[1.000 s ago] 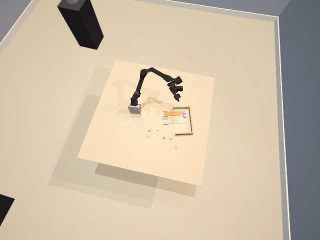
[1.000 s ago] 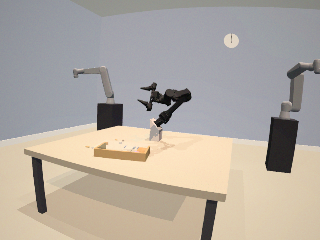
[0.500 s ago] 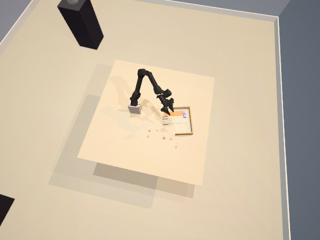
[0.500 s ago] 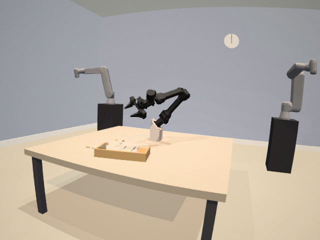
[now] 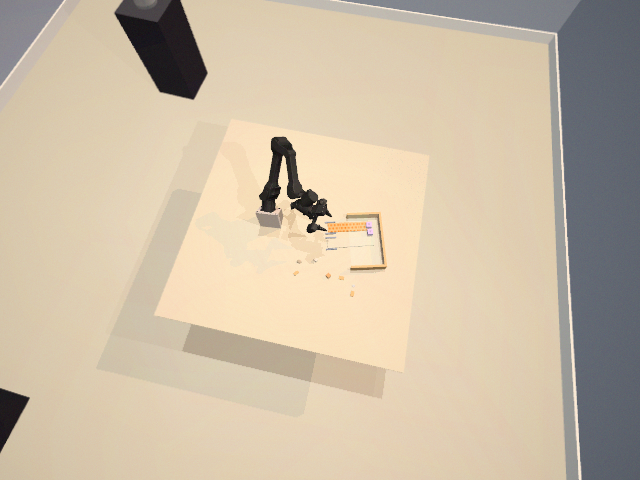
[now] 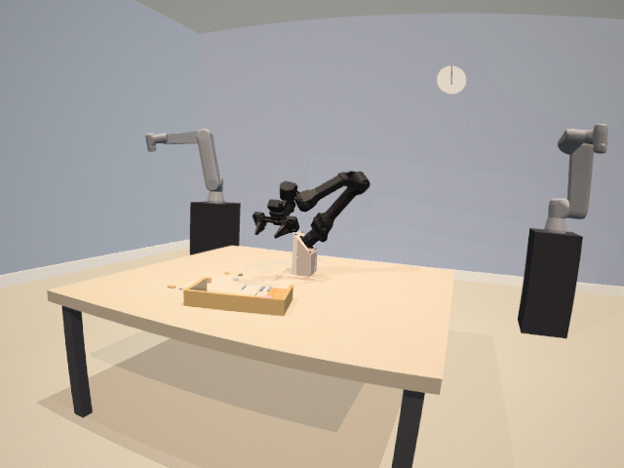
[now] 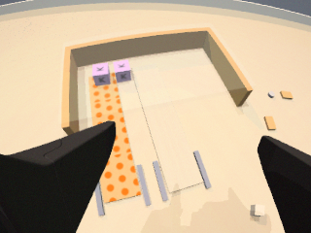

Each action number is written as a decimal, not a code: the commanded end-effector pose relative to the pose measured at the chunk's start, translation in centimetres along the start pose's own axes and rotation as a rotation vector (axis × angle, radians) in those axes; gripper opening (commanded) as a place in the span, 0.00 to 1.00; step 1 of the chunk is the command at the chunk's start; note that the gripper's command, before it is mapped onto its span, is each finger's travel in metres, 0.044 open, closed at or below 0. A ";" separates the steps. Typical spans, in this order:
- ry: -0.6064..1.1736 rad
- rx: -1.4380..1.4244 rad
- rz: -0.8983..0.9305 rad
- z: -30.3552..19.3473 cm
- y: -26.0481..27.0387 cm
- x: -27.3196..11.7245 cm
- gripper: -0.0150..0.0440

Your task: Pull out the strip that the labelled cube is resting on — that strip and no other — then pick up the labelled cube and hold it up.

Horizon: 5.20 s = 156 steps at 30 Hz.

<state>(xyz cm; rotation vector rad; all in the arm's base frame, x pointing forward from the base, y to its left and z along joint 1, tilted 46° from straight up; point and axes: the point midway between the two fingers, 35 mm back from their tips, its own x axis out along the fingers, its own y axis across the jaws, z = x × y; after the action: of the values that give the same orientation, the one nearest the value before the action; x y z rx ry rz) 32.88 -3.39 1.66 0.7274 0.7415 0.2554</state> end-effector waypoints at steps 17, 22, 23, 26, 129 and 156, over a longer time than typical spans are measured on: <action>0.533 -0.185 0.092 -3.6 3.2 6.4 0.40; 0.799 -0.286 0.166 -6.0 5.8 8.0 0.25; 0.852 -0.306 0.185 -6.4 6.5 8.1 0.25; 0.926 -0.332 0.213 -7.0 7.3 8.4 0.25; 0.928 -0.331 0.217 -12.6 7.7 13.1 0.25; 0.929 -0.330 0.216 -14.8 6.2 10.4 0.25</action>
<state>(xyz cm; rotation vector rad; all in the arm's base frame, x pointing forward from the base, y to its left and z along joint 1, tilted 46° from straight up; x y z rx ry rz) 31.46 13.54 -6.77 0.3395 1.4395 0.9231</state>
